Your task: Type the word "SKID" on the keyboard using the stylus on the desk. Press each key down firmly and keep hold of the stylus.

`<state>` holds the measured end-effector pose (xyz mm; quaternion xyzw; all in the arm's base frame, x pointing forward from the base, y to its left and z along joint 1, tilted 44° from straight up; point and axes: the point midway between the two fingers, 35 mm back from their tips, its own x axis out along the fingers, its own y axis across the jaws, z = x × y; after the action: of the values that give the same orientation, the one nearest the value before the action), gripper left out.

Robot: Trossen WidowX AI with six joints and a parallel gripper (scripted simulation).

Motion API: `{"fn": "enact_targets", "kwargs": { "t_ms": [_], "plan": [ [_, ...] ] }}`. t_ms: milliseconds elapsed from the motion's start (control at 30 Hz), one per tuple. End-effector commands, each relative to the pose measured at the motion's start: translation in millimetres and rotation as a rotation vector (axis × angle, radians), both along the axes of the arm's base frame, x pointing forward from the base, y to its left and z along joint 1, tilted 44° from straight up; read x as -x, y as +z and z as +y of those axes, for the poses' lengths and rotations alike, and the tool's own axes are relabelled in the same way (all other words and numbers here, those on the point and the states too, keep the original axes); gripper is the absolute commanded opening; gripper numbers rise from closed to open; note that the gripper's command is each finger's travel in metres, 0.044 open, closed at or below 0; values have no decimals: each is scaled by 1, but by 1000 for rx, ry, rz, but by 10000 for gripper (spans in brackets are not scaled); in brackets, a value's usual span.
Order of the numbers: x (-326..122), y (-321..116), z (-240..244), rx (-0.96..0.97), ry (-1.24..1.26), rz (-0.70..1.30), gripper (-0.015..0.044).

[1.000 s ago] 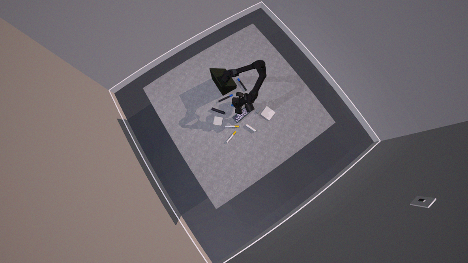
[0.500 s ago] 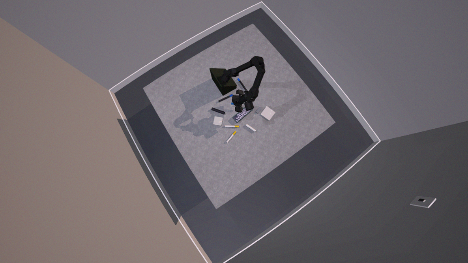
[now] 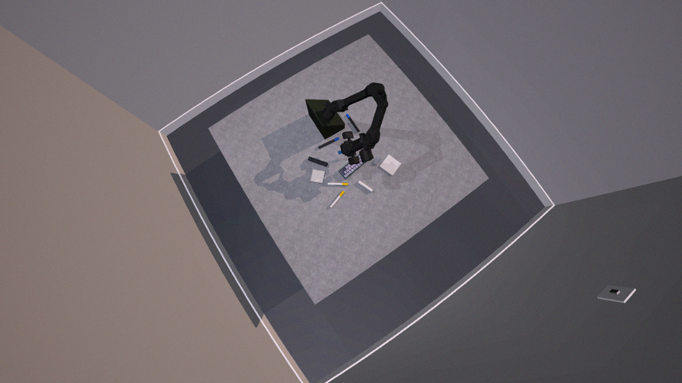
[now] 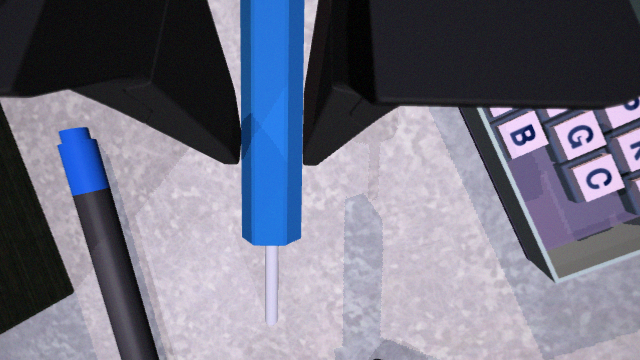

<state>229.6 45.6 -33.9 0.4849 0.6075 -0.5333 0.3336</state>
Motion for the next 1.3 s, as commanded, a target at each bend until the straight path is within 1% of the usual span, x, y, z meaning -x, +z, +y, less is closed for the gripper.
{"fn": "enact_targets", "kwargs": {
  "t_ms": [0,633,1267],
  "plan": [
    [-6,4,0,-21,153,-32,0],
    [-29,21,2,-147,861,-133,0],
    [-50,42,7,-309,1570,-162,0]
  ]
}}
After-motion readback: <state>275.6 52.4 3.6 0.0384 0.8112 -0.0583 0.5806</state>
